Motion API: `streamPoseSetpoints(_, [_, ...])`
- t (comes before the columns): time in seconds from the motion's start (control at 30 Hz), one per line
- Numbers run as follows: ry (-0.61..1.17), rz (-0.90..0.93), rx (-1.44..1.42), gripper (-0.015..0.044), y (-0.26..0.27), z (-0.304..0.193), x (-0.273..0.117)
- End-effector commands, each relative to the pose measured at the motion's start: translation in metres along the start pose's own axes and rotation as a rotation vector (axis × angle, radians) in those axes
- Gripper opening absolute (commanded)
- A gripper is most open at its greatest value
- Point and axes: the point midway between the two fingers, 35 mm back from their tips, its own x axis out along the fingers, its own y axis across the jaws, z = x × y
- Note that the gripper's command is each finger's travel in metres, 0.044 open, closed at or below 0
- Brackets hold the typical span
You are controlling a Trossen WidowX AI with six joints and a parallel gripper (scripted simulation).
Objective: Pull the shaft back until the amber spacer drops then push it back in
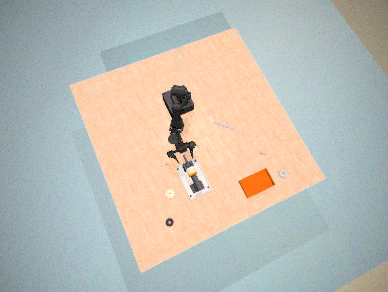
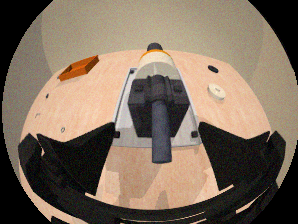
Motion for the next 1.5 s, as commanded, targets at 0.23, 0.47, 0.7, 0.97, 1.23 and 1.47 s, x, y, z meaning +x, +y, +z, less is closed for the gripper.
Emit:
streamPoseSetpoints(0.23, [-0.006,-0.003,-0.001,0.0440,-0.0006,0.0022,0.0045])
streamPoseSetpoints(0.47, [-0.003,0.001,-0.002,0.0256,0.0002,0.0011,0.0038])
streamPoseSetpoints(0.7, [-0.003,0.001,-0.002,0.0072,0.0002,0.0011,0.0038])
streamPoseSetpoints(0.97, [-0.004,-0.001,-0.002,0.0000,0.0002,0.0010,0.0036])
streamPoseSetpoints(1.23, [-0.005,-0.003,-0.001,0.0000,0.0002,-0.0012,0.0001])
streamPoseSetpoints(1.47, [-0.005,-0.003,-0.001,0.0000,0.0002,-0.0031,-0.0030])
